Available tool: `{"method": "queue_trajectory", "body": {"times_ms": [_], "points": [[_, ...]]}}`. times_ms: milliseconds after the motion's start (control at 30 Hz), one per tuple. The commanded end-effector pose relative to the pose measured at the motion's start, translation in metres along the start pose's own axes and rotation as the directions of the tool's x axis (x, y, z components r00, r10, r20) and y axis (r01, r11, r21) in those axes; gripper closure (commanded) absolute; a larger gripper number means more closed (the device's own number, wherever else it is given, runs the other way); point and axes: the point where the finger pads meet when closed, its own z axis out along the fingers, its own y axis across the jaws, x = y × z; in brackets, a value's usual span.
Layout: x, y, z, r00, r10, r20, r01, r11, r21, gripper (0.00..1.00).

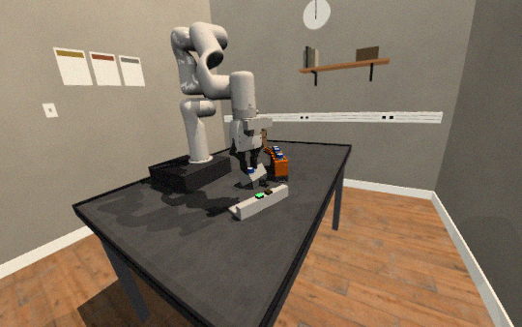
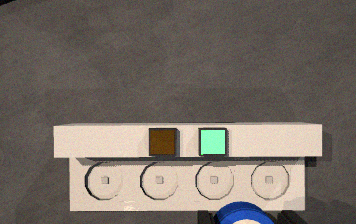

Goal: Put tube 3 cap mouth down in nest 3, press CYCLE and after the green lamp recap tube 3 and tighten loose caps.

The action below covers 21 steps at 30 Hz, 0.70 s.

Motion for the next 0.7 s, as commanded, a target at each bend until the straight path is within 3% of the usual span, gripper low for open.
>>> {"method": "queue_trajectory", "body": {"times_ms": [0, 233, 667], "points": [[0.001, 0.0, -0.017, 1.0, 0.0, -0.003, 0.0, 1.0, 0.002, 1.0], [-0.007, -0.015, -0.017, 0.999, 0.047, -0.003, -0.047, 0.999, 0.002, 1.0], [-0.054, -0.111, -0.017, 0.999, 0.047, -0.002, -0.047, 0.999, 0.004, 1.0]]}}
